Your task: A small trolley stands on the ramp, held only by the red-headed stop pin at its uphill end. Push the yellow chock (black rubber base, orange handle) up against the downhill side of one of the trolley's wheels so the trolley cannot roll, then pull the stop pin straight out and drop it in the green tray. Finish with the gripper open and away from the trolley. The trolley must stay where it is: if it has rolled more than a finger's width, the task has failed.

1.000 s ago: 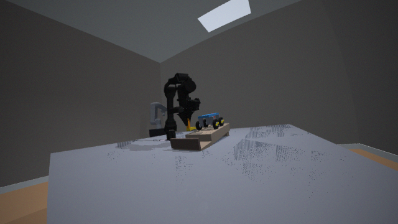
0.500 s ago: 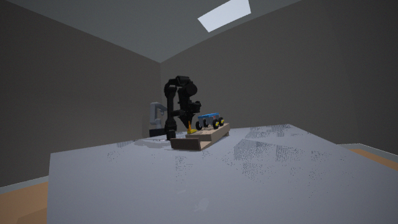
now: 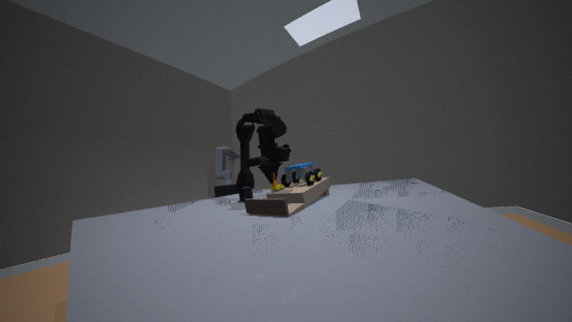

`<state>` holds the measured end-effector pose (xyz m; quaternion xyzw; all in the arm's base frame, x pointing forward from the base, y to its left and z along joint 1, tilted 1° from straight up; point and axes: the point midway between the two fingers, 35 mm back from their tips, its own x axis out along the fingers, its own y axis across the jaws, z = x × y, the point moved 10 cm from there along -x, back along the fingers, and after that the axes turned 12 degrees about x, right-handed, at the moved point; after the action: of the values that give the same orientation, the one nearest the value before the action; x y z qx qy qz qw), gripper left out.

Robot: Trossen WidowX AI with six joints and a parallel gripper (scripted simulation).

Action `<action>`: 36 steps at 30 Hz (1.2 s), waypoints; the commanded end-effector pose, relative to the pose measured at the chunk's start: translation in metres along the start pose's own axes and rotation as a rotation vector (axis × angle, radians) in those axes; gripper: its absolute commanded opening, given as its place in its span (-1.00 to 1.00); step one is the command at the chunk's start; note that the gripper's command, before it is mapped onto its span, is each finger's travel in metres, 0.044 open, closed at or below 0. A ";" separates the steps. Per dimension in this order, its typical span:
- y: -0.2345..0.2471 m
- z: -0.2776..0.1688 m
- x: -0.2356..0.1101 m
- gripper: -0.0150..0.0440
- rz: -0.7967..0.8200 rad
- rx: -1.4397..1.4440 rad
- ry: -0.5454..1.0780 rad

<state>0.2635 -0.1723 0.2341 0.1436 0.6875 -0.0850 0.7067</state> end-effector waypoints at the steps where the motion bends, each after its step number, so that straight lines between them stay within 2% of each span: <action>1: 0.004 -0.001 0.000 -0.49 0.007 0.002 0.004; 28: 0.014 -0.001 -0.003 -0.49 0.000 0.001 -0.001; 35: 0.014 -0.001 -0.003 0.13 0.000 0.001 -0.001; 36: 0.014 -0.001 -0.003 0.15 0.000 0.001 -0.001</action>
<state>0.2666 -0.1588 0.2380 0.1443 0.6871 -0.0860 0.7069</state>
